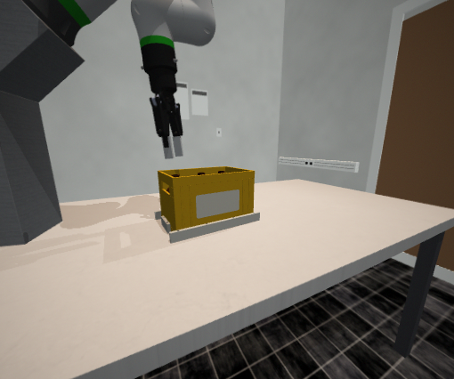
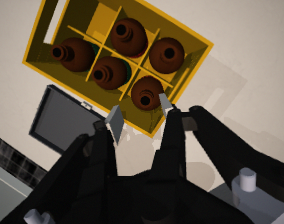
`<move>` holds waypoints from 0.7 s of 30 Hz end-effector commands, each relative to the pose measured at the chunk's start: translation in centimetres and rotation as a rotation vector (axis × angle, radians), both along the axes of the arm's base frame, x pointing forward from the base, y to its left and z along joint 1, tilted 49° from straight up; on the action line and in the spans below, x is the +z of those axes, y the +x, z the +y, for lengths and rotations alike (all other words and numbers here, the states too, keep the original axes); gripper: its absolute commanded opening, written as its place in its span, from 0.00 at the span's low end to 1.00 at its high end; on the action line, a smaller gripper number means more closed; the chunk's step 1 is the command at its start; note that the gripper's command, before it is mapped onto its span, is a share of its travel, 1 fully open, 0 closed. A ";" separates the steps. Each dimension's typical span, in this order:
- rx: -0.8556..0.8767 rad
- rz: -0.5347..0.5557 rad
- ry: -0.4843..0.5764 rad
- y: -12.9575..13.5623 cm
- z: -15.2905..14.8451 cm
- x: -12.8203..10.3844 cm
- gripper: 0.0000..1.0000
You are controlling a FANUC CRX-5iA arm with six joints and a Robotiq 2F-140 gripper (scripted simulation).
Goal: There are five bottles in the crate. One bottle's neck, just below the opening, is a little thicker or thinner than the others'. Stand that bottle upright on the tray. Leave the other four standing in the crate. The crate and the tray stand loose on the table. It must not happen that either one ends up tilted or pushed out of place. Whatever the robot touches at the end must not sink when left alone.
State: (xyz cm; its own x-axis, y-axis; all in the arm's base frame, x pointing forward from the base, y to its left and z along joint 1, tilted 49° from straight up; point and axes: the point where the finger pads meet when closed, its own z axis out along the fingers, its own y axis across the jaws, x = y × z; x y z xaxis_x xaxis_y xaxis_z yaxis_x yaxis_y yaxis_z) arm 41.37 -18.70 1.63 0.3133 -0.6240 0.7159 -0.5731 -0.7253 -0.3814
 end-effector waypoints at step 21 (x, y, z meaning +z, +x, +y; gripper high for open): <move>-0.020 0.091 0.018 -0.5 0.2 0.5 0.10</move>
